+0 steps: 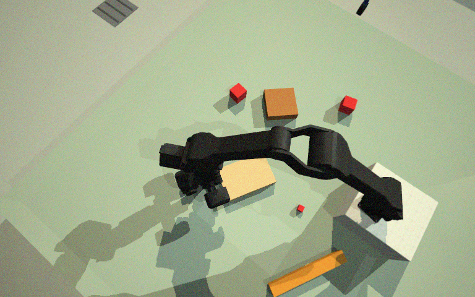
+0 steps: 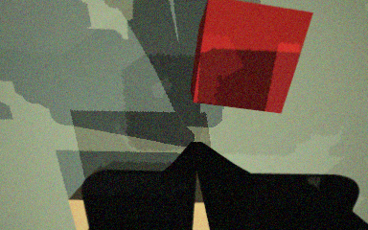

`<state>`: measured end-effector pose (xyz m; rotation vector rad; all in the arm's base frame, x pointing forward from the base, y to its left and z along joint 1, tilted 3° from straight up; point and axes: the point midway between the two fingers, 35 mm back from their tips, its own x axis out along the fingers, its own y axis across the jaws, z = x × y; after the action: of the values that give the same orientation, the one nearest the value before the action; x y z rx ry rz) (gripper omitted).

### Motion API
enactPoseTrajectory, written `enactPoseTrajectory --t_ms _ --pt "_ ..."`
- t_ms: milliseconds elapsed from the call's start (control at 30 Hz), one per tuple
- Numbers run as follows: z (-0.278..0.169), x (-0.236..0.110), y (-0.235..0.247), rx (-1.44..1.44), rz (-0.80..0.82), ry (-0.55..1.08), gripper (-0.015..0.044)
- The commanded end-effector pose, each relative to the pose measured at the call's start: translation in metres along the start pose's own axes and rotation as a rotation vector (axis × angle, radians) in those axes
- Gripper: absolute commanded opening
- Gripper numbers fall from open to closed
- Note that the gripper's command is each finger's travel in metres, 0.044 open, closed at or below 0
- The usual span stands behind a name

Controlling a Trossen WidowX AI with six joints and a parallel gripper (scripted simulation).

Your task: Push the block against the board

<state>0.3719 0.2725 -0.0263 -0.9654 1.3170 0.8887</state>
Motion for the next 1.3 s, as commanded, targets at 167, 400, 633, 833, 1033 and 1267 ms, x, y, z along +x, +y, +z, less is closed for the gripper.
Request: enactPoseTrajectory --t_ms 167,400,633,833,1033,1267 --pt "-0.002 0.002 -0.002 -0.015 -0.008 -0.006 0.0000" --pt "-0.007 0.002 -0.003 -0.015 -0.008 -0.005 0.0000" --pt "-0.012 0.002 -0.004 -0.015 -0.008 -0.005 0.0000" --pt "-0.016 0.002 -0.004 -0.015 -0.008 -0.005 0.0000" --pt "-0.020 0.002 -0.004 -0.015 -0.008 -0.004 0.0000" --pt "-0.025 0.002 -0.005 -0.015 -0.008 -0.004 0.0000"
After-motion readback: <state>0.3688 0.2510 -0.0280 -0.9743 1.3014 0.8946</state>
